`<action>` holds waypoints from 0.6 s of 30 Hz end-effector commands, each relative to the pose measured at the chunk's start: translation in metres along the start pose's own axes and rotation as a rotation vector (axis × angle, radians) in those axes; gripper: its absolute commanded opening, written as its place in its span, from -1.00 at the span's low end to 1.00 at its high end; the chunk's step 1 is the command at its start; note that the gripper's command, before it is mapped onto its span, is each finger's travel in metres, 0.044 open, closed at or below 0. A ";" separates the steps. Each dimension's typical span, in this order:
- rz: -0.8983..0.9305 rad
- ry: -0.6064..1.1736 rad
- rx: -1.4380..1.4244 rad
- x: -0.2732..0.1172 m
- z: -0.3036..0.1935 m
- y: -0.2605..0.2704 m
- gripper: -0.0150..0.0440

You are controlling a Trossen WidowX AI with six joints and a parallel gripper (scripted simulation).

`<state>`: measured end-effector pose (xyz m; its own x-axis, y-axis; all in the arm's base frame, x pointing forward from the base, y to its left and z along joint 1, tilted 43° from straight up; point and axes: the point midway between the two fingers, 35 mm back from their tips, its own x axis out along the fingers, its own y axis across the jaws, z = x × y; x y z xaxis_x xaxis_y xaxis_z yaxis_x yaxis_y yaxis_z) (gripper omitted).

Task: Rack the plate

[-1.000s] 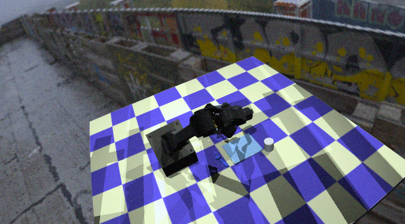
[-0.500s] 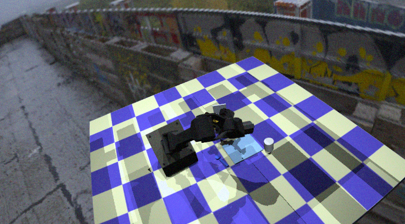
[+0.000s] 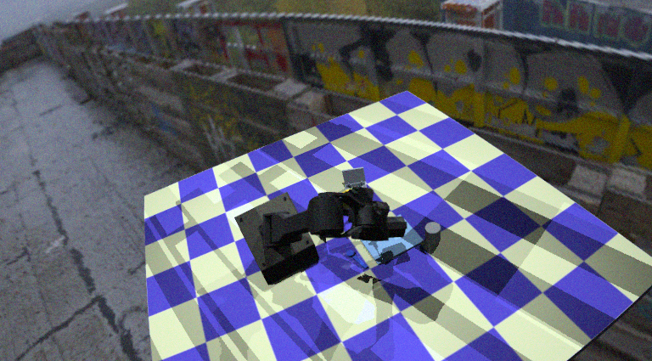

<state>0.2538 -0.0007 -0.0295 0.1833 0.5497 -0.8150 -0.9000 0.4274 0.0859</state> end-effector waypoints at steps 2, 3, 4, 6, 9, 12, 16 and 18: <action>-0.049 -0.080 -0.126 -0.005 -0.002 -0.001 -0.49; -0.061 -0.093 -0.150 -0.006 -0.003 -0.001 -0.49; -0.073 -0.105 -0.174 -0.007 -0.003 -0.002 -0.49; -0.099 -0.129 -0.223 -0.010 -0.004 -0.003 -0.49; -0.142 -0.161 -0.296 -0.014 -0.006 -0.005 -0.49; -0.188 -0.189 -0.371 -0.018 -0.007 -0.007 -0.49; -0.212 -0.201 -0.408 -0.020 -0.008 -0.007 -0.49; -0.212 -0.201 -0.408 -0.020 -0.008 -0.007 -0.49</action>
<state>0.2555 -0.0220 -0.0188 0.4043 0.6173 -0.6749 -0.9145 0.2626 -0.3077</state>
